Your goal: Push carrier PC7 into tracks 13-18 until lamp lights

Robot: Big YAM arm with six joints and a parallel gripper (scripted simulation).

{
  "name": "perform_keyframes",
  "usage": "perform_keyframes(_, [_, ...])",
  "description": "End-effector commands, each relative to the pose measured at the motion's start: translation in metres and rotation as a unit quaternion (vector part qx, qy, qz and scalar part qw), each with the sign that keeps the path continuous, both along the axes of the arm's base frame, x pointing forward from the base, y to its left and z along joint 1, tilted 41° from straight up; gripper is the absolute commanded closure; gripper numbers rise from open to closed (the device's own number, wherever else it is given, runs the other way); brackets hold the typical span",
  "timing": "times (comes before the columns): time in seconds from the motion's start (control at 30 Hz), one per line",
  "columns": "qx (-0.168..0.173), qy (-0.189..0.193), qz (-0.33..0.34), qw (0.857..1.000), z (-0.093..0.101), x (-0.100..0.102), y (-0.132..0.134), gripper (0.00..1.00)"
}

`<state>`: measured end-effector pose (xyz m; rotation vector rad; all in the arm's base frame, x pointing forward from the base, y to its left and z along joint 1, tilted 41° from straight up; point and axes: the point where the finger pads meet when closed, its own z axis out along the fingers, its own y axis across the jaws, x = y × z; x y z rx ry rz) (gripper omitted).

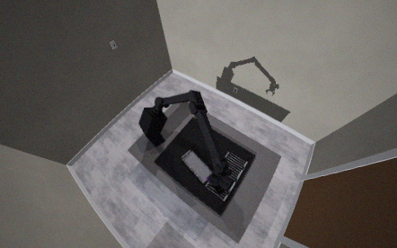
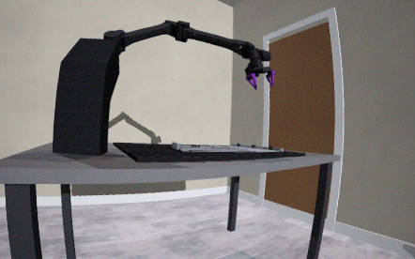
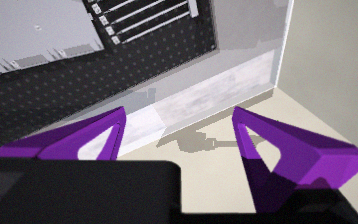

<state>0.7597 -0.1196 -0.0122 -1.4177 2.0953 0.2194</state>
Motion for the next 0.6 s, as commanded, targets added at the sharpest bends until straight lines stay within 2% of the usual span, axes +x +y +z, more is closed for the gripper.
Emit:
perform_keyframes(0.0, [-0.011,-0.039,-0.004,0.999,0.031,0.005,-0.017,0.00])
perform_keyframes(0.03, [-0.009,-0.036,-0.008,0.999,0.027,0.003,-0.013,0.00])
perform_keyframes(0.07, [-0.005,-0.035,-0.001,0.999,0.024,-0.001,-0.022,0.00])
perform_keyframes(0.13, [-0.004,-0.035,0.021,0.999,0.017,-0.001,0.017,0.00])
perform_keyframes(0.2, [-0.004,-0.035,0.021,0.999,0.017,-0.001,0.017,0.00])
perform_keyframes(0.4, [0.002,-0.031,0.024,0.999,-0.002,-0.017,0.025,0.00])
perform_keyframes(0.57, [0.004,-0.025,0.022,0.999,-0.018,-0.029,0.050,0.00])
